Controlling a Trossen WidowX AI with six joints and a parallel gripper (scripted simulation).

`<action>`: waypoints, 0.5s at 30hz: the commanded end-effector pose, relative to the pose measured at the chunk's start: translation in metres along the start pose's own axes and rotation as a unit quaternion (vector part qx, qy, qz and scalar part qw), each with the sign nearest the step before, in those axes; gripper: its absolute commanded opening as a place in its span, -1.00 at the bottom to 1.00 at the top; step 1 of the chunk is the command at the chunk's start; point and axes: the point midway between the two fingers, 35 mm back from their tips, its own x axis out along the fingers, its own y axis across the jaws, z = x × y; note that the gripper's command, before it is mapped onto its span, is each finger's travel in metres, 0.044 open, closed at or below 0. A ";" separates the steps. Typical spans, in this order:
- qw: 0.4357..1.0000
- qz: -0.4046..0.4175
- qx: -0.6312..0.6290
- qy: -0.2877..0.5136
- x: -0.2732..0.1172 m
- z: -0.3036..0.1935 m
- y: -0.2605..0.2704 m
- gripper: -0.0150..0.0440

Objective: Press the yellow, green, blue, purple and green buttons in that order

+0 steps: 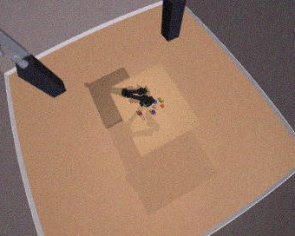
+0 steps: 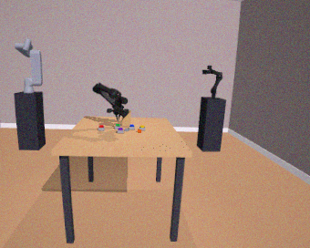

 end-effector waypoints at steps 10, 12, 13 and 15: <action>1.000 0.000 -0.002 -0.006 0.022 0.001 0.000 -0.42; 1.000 0.000 -0.002 -0.006 0.025 0.001 0.000 -0.42; 1.000 0.000 -0.002 -0.006 0.027 0.001 0.000 -0.42; 1.000 -0.001 -0.002 -0.006 0.030 0.001 0.000 -0.42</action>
